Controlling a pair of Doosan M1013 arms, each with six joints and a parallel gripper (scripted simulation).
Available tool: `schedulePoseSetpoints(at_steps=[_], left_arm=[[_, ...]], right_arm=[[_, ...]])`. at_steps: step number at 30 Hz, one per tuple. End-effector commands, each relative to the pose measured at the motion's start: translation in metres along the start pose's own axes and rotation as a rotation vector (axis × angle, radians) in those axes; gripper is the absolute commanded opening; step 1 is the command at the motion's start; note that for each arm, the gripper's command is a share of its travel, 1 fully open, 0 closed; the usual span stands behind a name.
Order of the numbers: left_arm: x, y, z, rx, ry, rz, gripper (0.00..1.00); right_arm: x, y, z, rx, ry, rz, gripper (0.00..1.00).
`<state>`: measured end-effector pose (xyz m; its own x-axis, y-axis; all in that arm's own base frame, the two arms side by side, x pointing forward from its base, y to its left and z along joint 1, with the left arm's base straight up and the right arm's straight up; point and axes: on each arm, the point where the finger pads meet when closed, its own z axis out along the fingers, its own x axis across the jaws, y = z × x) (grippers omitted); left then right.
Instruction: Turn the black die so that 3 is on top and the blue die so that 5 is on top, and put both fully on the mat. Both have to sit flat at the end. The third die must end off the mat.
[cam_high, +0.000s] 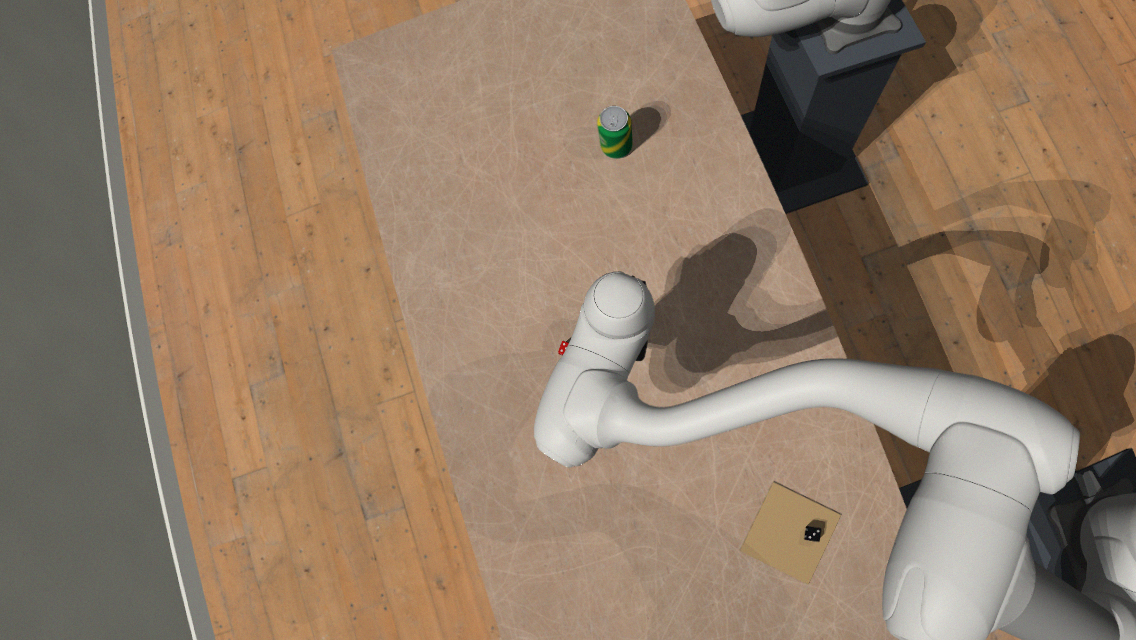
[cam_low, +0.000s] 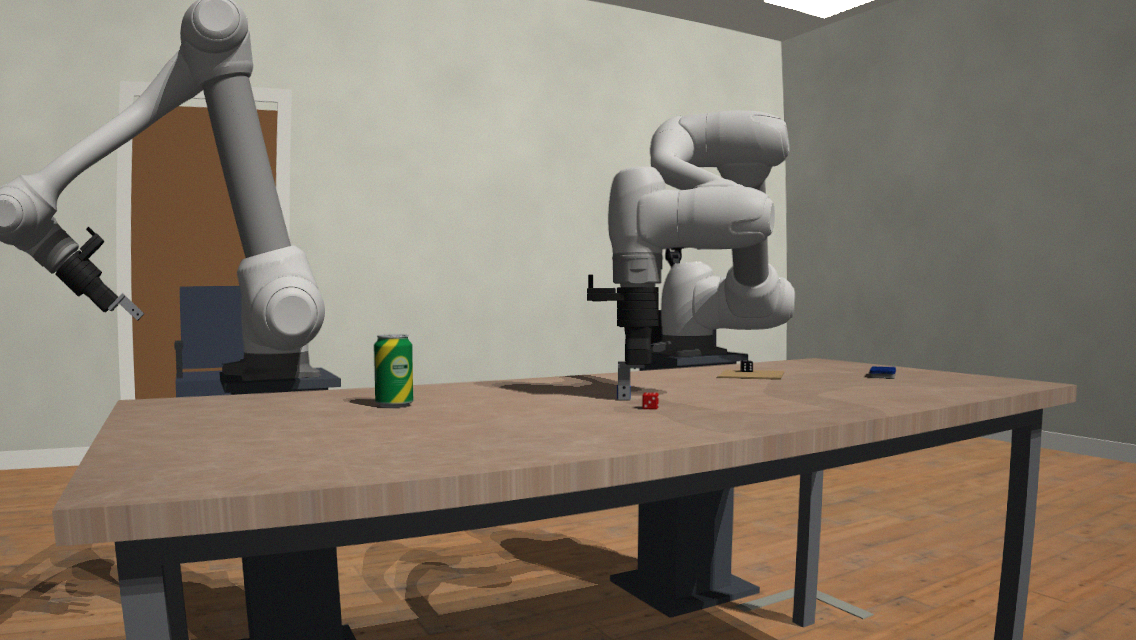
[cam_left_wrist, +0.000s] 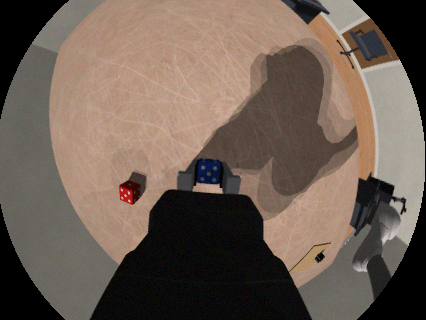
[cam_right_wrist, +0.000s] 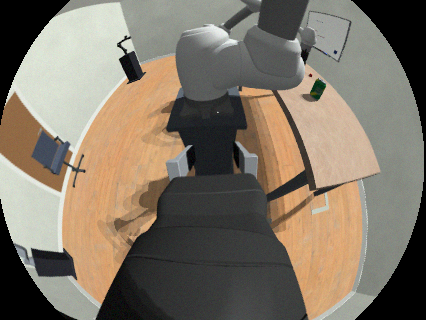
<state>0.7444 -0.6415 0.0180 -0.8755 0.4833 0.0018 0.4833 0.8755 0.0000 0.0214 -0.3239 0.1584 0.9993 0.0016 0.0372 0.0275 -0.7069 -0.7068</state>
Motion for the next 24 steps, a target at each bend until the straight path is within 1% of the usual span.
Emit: schedulePoseSetpoints(at_steps=[1, 4, 7, 10, 15, 17, 21, 24], left_arm=[[0.000, 0.000, -0.002, 0.000, -0.002, 0.000, 0.49], [0.000, 0.000, -0.003, 0.000, -0.002, 0.000, 0.49], [0.000, 0.000, -0.012, 0.000, -0.002, 0.000, 0.49], [0.000, 0.000, -0.029, 0.000, -0.002, 0.000, 0.49], [0.000, 0.000, -0.068, 0.000, -0.002, 0.000, 0.49], [0.000, 0.000, -0.068, 0.000, -0.002, 0.000, 0.49], [0.000, 0.000, -0.092, 0.000, -0.002, 0.000, 0.49], [0.000, 0.000, -0.100, 0.000, -0.002, 0.000, 0.49]], right_arm=[[0.000, 0.000, 0.000, -0.001, 0.000, 0.000, 1.00], [0.000, 0.000, 0.000, -0.001, 0.000, 0.000, 1.00], [0.000, 0.000, 0.000, -0.001, 0.000, 0.000, 1.00], [0.000, 0.000, 0.000, -0.001, 0.000, 0.000, 1.00], [0.000, 0.000, 0.000, -0.001, 0.000, 0.000, 1.00], [0.000, 0.000, 0.000, -0.001, 0.000, 0.000, 1.00], [0.000, 0.000, 0.000, -0.001, 0.000, 0.000, 1.00], [0.000, 0.000, 0.000, -0.001, 0.000, 0.000, 1.00]])
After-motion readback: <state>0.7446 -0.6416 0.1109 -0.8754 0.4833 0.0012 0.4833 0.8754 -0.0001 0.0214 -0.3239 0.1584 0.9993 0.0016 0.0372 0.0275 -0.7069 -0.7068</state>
